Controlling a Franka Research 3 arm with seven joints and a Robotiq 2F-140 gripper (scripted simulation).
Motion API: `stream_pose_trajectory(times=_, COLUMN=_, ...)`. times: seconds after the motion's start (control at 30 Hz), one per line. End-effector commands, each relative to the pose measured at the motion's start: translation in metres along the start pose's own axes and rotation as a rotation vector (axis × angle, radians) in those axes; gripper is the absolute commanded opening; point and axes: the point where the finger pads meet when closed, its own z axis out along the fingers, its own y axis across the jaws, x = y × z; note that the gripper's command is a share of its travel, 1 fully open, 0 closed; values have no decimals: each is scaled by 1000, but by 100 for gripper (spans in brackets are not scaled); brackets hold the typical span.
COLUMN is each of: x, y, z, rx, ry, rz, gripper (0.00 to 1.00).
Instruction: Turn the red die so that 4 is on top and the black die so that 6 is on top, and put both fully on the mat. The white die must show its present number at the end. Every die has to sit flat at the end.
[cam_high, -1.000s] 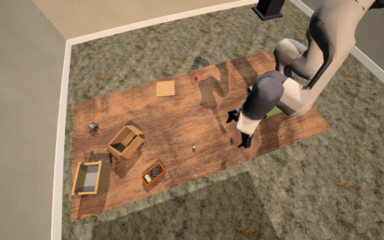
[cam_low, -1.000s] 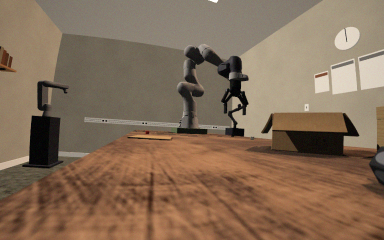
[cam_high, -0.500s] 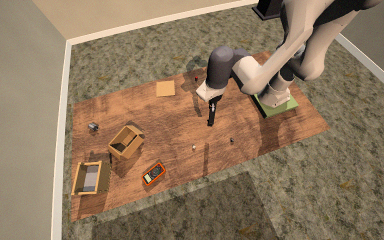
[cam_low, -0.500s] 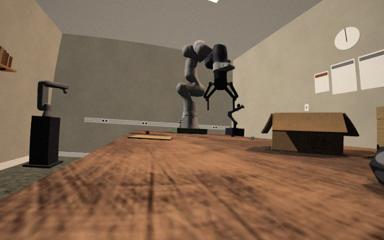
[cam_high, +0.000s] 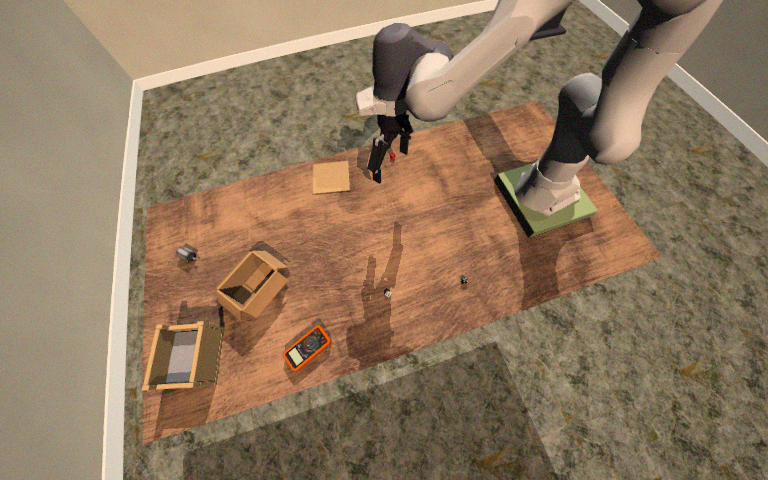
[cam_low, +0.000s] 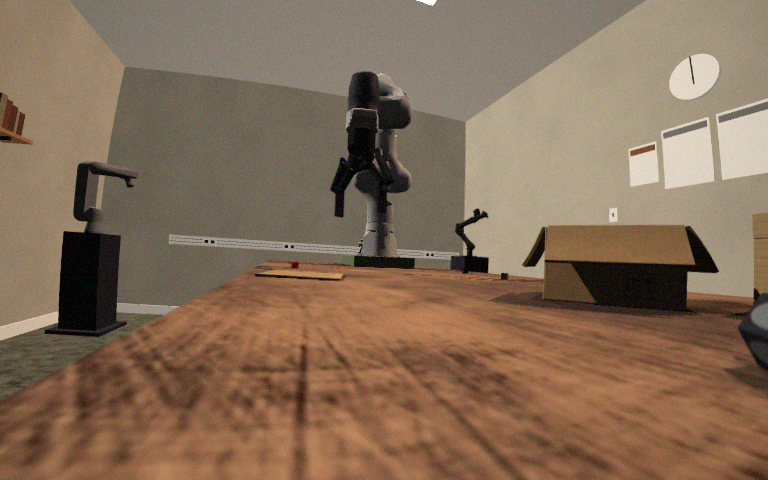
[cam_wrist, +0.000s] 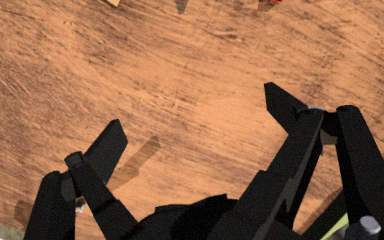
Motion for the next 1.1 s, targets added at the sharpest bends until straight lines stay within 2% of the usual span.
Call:
stream_pose_trajectory(times=0.0, x=28, y=31, z=3, rx=-9, ry=-3, rz=106, gripper=100)
stream_pose_trajectory(times=0.03, x=53, y=68, z=3, rx=-16, ry=2, rz=193, gripper=100)
stream_pose_trajectory(times=0.07, x=53, y=68, z=3, rx=-16, ry=2, rz=193, gripper=100)
stream_pose_trajectory(times=0.1, x=70, y=98, z=4, rx=-22, ry=7, rz=260, gripper=100)
stream_pose_trajectory(times=0.13, x=70, y=98, z=4, rx=-22, ry=7, rz=260, gripper=100)
stream_pose_trajectory(times=0.17, x=81, y=120, z=4, rx=-27, ry=10, rz=307, gripper=100)
stream_pose_trajectory(times=0.23, x=81, y=120, z=4, rx=-27, ry=10, rz=307, gripper=100)
stream_pose_trajectory(times=0.3, x=89, y=139, z=5, rx=-32, ry=12, rz=345, gripper=100)
stream_pose_trajectory(times=0.93, x=89, y=140, z=5, rx=-32, ry=13, rz=347, gripper=100)
stream_pose_trajectory(times=1.07, x=90, y=140, z=6, rx=-33, ry=14, rz=259, gripper=100)
